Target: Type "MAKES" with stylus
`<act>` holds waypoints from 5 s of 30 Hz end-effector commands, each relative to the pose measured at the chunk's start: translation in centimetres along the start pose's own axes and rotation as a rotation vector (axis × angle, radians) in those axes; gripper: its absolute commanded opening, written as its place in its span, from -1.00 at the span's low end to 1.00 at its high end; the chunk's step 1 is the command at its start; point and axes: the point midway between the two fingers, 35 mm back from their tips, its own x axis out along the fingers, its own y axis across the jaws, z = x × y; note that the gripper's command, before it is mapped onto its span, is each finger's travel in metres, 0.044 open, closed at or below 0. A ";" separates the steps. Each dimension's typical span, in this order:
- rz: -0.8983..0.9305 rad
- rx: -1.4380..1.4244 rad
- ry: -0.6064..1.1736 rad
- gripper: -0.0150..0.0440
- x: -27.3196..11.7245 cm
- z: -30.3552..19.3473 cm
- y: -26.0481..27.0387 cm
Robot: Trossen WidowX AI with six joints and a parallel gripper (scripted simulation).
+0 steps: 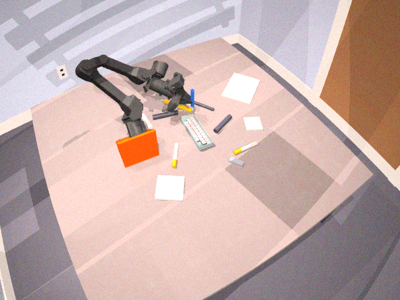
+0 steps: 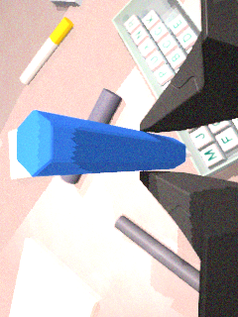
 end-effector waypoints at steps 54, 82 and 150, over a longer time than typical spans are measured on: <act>-0.001 0.007 0.000 -0.22 2.6 -4.7 -0.2; 0.000 0.006 -0.001 -0.22 0.7 -1.4 -0.1; -0.004 0.005 -0.002 -0.22 1.0 -4.8 -4.7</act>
